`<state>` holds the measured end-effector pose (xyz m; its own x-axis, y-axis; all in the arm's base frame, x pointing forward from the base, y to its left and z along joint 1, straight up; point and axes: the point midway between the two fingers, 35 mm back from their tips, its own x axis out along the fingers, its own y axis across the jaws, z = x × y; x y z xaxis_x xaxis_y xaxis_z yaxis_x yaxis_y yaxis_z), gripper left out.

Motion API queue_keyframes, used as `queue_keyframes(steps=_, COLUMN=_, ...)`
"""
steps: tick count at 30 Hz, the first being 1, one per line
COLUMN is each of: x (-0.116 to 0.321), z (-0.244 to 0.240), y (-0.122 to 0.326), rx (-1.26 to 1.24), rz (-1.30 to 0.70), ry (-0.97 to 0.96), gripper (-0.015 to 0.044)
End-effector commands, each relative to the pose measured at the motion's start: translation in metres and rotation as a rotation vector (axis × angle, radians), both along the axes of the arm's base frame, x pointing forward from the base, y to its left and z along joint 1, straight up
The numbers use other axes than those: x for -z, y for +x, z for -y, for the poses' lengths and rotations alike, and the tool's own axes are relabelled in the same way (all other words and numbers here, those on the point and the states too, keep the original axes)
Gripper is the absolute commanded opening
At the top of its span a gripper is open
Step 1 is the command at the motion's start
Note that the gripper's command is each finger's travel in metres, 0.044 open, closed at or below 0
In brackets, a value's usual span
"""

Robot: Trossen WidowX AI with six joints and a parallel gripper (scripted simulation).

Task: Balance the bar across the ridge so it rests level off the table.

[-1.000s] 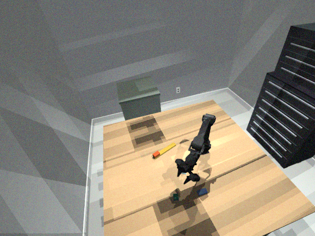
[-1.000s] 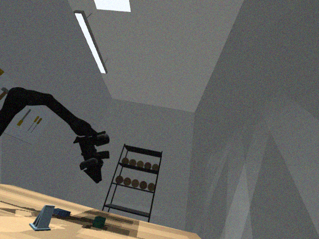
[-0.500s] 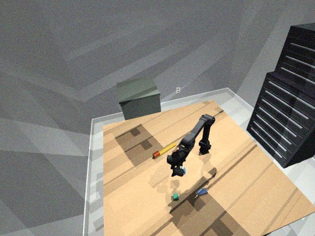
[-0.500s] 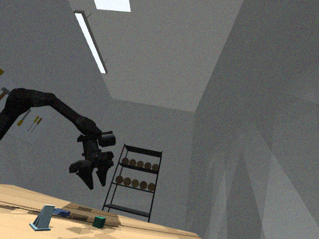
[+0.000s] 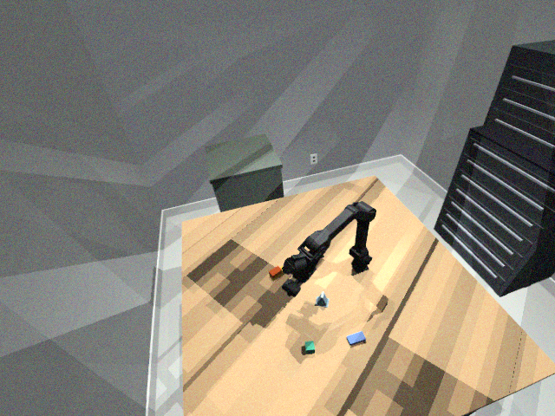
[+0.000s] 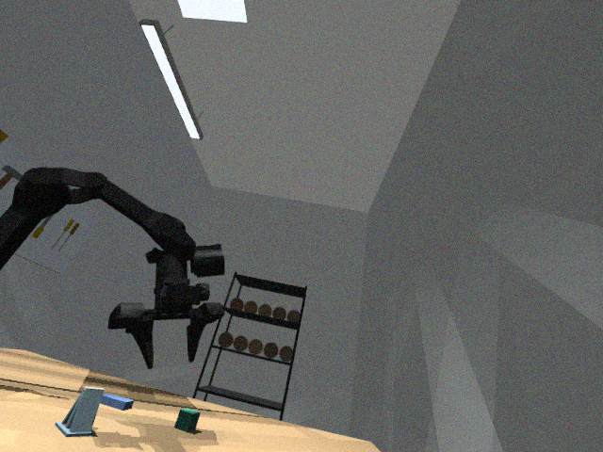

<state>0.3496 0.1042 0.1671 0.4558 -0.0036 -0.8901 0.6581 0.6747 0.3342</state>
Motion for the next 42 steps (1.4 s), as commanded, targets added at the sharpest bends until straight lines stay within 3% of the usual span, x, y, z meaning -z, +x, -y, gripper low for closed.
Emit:
queue_keyframes(steps=1, x=0.003, z=0.016, y=0.003, rx=0.123, rz=-0.034, ry=0.042, gripper=0.0315)
queue_keyframes(steps=21, x=0.016, z=0.113, y=0.000, rx=0.899, rz=-0.174, ry=0.262, gripper=0.0315)
queue_keyframes(steps=42, x=0.023, z=0.204, y=-0.032, rx=1.753, rz=-0.266, ry=0.456, gripper=0.0315)
